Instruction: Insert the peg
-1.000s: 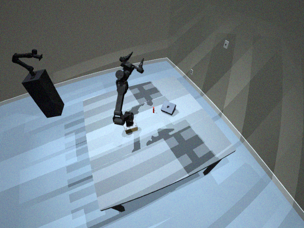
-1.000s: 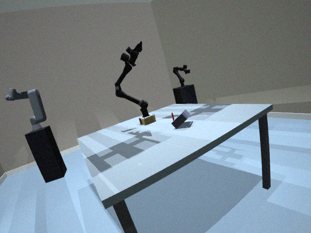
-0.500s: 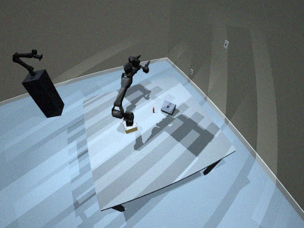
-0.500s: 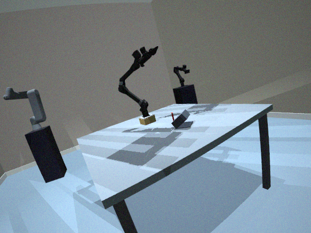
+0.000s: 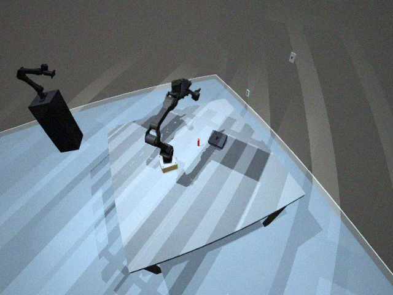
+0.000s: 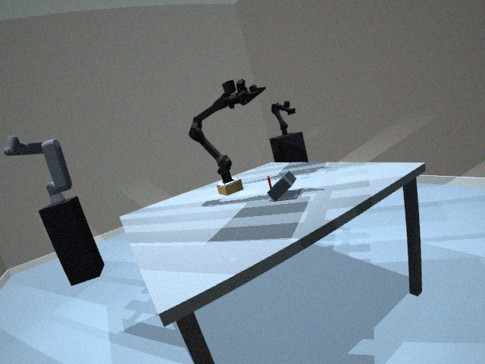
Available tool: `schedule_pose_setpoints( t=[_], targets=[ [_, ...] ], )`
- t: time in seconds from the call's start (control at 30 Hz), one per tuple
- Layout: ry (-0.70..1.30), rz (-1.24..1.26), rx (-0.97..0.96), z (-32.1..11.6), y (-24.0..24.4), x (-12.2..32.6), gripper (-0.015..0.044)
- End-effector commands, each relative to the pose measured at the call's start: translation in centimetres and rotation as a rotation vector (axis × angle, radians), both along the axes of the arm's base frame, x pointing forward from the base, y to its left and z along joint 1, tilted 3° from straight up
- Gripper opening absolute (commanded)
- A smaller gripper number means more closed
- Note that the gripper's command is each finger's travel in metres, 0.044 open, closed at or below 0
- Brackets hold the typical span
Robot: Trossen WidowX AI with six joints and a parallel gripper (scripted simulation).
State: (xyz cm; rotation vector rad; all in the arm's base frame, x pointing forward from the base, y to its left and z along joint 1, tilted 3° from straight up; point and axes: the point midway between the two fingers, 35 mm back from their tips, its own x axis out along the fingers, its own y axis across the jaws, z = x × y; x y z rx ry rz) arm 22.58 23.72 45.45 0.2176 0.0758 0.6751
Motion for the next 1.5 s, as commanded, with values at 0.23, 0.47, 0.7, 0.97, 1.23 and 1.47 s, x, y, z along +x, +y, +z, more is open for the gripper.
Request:
schedule_pose_setpoints(
  t=[0.23,0.47,0.7,0.97,1.23,1.47],
  targets=[
    [0.231,-0.062,-0.154,-8.1,0.9,4.0,0.044],
    [0.389,-0.102,-0.241,-13.2,1.0,5.9,0.044],
    [0.554,-0.149,-0.32,-18.2,0.4,7.2,0.044],
    [0.745,-0.212,-0.399,-23.6,-1.0,7.9,0.044],
    [0.939,-0.284,-0.468,-28.5,-2.8,7.9,0.044],
    [1.112,-0.352,-0.525,-32.4,-4.7,7.4,0.044]
  ],
)
